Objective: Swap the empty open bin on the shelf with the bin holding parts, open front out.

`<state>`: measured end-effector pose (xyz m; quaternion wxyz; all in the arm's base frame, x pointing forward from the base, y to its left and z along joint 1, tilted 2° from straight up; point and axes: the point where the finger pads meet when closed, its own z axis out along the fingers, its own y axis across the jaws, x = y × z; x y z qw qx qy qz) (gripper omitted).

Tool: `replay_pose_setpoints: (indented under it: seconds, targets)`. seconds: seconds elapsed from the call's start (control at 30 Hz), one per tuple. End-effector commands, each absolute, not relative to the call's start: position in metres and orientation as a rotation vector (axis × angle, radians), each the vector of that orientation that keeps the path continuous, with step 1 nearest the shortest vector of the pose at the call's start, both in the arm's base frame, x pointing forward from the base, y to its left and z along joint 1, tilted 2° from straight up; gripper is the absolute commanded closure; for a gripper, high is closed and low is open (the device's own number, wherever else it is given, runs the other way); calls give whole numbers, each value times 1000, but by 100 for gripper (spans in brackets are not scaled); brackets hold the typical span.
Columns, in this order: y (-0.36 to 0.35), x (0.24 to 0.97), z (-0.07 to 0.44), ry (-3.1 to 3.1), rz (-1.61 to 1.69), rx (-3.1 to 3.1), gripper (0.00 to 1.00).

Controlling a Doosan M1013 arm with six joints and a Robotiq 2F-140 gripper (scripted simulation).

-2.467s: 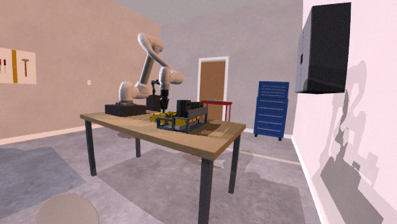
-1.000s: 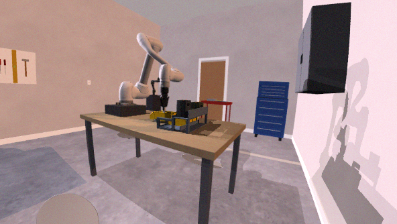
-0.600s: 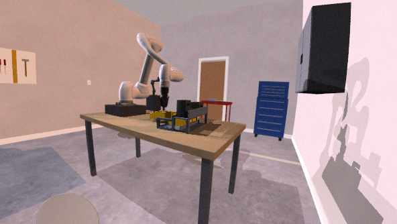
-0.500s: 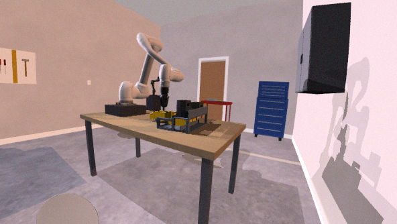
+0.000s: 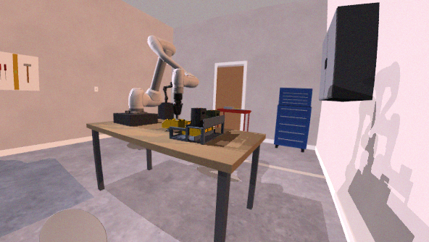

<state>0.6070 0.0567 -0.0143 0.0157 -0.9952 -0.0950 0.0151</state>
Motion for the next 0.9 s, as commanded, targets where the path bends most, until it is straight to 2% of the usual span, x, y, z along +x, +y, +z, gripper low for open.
replay_pose_setpoints:
  seconds: [0.0,0.67,0.87]
  targets:
    - [57,608,-9,-298,43,-3096,90]
    - [57,608,-9,-298,43,-3096,90]
    - [37,610,-10,-298,43,-3096,90]
